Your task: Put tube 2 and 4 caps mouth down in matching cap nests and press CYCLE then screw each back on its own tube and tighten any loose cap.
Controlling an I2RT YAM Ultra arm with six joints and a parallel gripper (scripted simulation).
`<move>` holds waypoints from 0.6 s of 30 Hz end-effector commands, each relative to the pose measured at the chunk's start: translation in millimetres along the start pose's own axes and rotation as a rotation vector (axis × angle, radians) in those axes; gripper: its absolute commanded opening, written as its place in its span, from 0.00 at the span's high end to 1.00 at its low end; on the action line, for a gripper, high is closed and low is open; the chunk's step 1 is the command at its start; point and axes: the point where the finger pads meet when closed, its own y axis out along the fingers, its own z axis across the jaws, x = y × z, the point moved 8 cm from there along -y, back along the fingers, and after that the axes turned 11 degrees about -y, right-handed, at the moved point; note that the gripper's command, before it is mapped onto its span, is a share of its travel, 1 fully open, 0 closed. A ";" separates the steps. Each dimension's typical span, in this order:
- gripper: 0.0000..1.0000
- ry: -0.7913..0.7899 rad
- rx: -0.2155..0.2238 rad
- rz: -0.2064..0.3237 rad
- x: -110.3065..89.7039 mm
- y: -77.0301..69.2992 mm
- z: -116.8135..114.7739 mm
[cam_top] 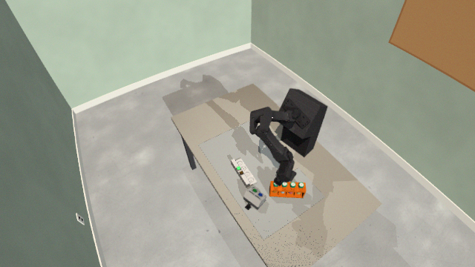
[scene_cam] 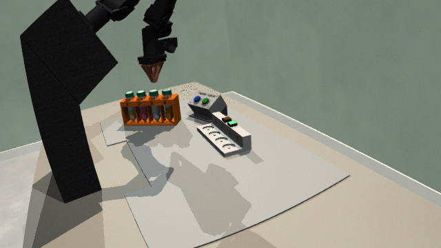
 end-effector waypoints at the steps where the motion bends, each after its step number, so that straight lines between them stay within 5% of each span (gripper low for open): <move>1: 1.00 -0.015 0.000 -0.016 15.7 -4.1 -19.4; 9: 1.00 -0.014 -0.002 -0.018 49.9 -4.9 -77.4; 11: 1.00 -0.014 -0.002 -0.018 49.9 -4.9 -77.4; 18: 1.00 -0.015 -0.003 -0.019 75.1 26.7 -119.5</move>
